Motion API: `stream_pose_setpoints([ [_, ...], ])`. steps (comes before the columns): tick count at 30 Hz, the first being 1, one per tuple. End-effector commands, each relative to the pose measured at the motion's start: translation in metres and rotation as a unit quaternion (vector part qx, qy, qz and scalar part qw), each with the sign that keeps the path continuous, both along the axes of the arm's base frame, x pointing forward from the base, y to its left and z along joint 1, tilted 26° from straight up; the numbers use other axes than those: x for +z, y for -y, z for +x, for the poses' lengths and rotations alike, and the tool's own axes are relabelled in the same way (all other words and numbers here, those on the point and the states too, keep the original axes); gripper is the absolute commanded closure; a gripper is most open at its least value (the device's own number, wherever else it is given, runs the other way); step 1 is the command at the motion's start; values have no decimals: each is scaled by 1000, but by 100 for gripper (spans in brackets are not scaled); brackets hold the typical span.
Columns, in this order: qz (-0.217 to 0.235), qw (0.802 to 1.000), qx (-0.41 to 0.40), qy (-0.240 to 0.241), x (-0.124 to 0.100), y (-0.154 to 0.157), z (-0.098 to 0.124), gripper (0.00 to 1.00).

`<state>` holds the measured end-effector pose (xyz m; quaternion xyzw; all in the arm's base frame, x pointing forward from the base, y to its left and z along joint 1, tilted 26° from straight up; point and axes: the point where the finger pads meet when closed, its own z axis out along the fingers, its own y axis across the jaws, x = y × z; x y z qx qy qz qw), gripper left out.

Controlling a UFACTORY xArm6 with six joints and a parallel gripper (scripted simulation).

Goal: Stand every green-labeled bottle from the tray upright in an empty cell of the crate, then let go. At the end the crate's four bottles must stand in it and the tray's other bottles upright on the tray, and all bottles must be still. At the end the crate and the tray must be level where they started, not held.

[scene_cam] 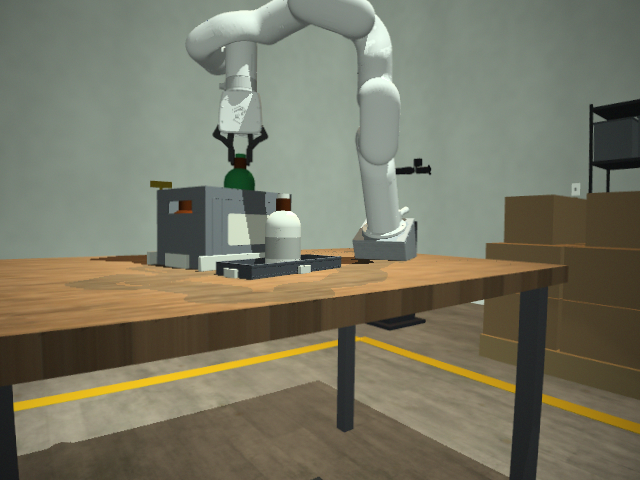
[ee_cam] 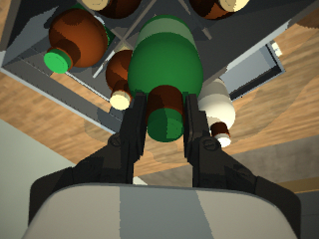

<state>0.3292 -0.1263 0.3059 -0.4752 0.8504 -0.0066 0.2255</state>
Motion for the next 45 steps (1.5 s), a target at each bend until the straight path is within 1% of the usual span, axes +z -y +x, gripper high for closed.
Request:
stream_pose_setpoints([
  [1,-1,1000,0,1,1,0,0,100],
  [22,-1,1000,0,1,-1,0,1,100],
  [36,-1,1000,0,1,-10,-2,5,100],
  [45,-1,1000,0,1,-20,-4,10,100],
])
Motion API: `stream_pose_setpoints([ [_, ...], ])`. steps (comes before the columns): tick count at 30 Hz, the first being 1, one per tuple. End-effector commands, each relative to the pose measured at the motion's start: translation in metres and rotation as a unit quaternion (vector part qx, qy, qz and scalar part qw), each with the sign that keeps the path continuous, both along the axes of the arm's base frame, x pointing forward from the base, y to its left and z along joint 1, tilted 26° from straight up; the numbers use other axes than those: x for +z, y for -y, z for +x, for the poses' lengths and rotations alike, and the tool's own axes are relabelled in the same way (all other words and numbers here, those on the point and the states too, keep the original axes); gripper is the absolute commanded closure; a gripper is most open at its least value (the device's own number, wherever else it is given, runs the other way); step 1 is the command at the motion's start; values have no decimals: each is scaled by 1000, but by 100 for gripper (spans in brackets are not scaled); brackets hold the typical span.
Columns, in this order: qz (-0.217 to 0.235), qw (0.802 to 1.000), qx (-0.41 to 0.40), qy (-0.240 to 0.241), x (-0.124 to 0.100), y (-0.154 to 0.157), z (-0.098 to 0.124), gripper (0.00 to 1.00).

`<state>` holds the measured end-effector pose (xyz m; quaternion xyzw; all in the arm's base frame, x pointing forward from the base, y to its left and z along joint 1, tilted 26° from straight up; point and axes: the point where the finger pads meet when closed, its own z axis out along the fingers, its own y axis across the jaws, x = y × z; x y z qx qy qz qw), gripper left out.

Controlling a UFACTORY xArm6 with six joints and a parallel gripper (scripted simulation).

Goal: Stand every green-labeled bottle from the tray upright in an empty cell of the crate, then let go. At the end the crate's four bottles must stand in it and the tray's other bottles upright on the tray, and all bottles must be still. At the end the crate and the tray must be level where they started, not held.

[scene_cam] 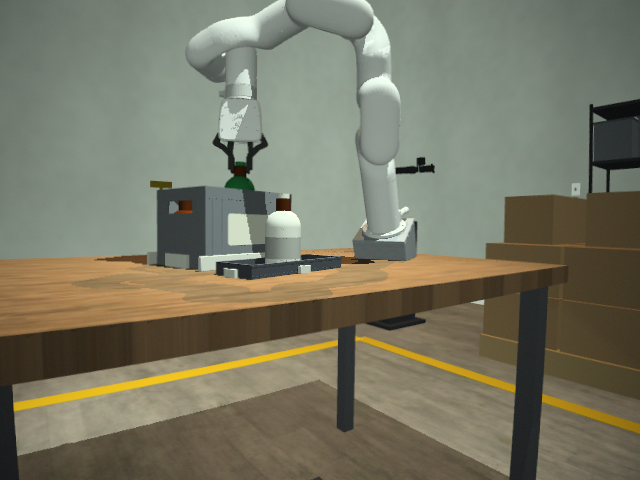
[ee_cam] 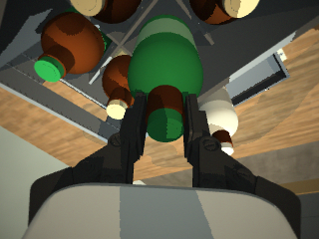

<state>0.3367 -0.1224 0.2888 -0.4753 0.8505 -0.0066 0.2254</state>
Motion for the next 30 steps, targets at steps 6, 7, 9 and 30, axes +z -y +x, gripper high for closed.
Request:
stream_pose_setpoints([
  [6,-1,1000,0,1,-9,-2,5,100],
  [7,-1,1000,0,1,-9,-2,5,100],
  [9,-1,1000,0,1,-10,-2,5,100],
  [30,-1,1000,0,1,-18,-4,9,100],
])
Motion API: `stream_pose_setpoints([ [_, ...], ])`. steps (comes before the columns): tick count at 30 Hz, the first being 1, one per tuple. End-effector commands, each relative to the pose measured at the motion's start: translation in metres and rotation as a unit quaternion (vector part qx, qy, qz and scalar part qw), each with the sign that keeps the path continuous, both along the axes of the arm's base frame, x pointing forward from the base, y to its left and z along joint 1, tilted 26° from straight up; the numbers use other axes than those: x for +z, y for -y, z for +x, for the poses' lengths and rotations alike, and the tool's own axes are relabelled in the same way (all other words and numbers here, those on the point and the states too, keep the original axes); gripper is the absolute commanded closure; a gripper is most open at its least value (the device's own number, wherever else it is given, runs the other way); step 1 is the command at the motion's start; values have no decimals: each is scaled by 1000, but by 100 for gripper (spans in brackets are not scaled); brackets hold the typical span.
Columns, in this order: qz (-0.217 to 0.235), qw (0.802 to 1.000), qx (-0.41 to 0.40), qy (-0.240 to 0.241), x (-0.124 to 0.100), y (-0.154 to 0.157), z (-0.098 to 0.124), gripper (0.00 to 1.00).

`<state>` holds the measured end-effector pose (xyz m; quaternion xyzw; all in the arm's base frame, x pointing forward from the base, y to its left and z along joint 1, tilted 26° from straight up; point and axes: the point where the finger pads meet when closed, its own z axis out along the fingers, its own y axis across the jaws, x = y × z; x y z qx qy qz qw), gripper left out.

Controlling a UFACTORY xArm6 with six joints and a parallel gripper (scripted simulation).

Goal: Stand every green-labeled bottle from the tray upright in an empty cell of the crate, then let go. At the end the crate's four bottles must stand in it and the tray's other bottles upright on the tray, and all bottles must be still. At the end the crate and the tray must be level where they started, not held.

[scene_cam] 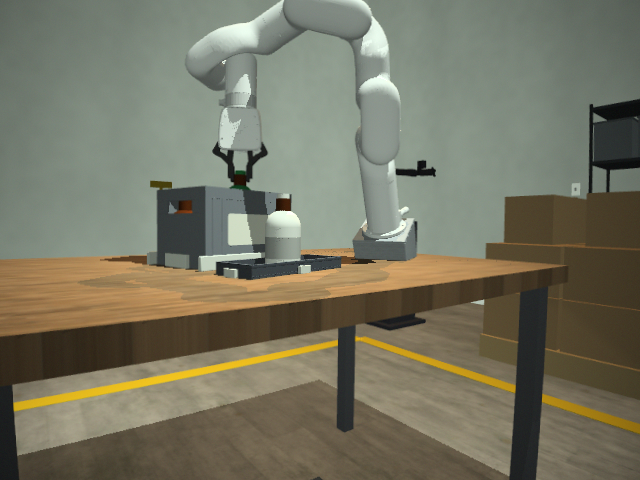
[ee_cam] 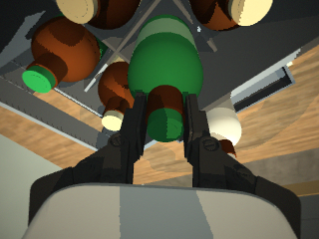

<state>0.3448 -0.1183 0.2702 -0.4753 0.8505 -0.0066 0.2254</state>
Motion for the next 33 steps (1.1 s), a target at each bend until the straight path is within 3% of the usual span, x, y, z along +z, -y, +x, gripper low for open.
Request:
stream_pose_setpoints([
  [1,-1,1000,0,1,1,0,0,100],
  [33,-1,1000,0,1,-5,-1,3,100],
])
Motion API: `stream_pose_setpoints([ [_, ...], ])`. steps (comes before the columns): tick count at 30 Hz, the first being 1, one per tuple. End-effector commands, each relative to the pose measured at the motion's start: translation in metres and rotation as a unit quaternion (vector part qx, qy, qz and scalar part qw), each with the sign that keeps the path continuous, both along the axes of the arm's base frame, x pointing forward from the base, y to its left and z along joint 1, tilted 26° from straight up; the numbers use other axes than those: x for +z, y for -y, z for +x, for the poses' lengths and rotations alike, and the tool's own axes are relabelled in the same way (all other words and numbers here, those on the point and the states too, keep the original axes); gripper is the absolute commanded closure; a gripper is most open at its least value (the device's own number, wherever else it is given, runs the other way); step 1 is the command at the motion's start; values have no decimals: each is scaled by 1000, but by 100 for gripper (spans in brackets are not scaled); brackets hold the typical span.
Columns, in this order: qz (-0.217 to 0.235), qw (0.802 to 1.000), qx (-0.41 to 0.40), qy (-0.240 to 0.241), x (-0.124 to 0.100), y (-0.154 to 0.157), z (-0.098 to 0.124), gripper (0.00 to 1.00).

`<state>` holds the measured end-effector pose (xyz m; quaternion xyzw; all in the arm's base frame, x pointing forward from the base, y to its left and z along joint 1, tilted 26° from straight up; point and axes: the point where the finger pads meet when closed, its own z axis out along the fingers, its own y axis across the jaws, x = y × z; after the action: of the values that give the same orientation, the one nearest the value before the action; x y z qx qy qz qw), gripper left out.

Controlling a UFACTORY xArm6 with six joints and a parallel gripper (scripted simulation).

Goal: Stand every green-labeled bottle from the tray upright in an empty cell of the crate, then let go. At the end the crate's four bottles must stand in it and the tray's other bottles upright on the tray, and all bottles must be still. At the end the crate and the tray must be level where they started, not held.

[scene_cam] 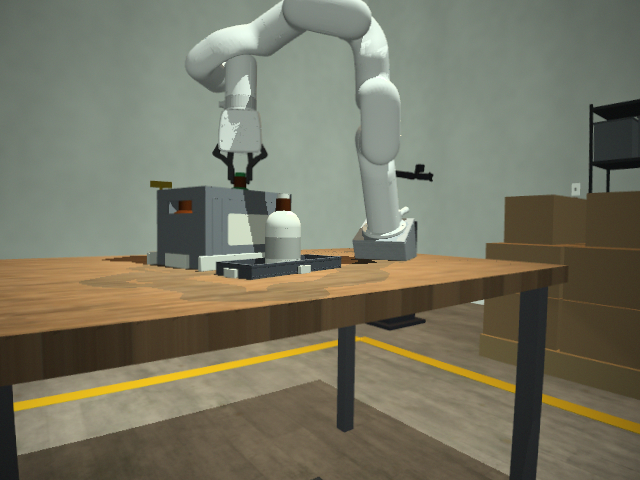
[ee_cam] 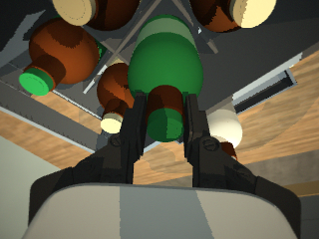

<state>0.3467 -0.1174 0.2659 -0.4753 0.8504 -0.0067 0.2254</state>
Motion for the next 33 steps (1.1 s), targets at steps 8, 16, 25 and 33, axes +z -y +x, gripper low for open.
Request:
stream_pose_setpoints([
  [8,-1,1000,0,1,-9,-2,5,100],
  [16,-1,1000,0,1,-15,-3,8,100],
  [25,-1,1000,0,1,-24,-5,11,100],
  [33,-1,1000,0,1,-28,-6,13,100],
])
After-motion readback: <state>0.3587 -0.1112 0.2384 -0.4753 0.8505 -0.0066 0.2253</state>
